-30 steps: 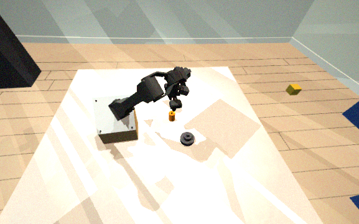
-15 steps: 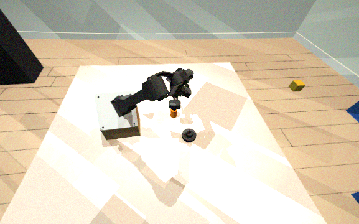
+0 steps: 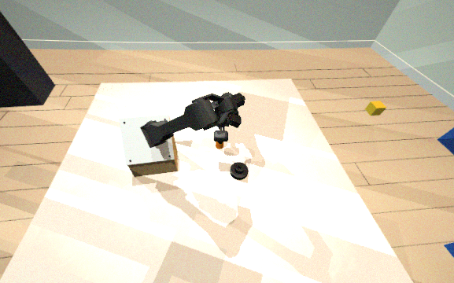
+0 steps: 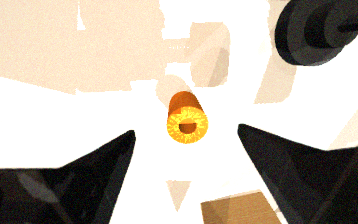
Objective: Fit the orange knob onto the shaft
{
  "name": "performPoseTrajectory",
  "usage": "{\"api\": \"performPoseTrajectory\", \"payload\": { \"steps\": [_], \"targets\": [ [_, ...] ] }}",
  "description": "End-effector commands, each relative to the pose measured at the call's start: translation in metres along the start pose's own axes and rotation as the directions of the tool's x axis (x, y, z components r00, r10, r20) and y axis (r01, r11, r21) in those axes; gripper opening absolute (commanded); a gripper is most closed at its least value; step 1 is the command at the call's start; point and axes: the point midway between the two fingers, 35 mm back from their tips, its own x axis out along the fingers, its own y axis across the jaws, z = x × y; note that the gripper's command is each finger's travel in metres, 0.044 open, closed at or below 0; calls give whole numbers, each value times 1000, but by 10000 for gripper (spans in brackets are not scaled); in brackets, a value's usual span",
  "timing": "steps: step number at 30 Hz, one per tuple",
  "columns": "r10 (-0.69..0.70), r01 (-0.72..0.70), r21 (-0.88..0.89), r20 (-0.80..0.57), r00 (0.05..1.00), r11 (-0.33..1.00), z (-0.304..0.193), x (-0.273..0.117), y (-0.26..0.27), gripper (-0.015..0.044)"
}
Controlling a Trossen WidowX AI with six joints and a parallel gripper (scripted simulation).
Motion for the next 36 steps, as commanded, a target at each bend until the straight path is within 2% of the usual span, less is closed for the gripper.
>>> {"api": "performPoseTrajectory", "payload": {
  "steps": [1, 36],
  "targets": [
    [-9, 9, -10, -5, 1000, 1000, -2, 9, -1, 440],
    [-13, 13, -11, -5, 1000, 1000, -3, 64, -3, 440]
  ]
}}
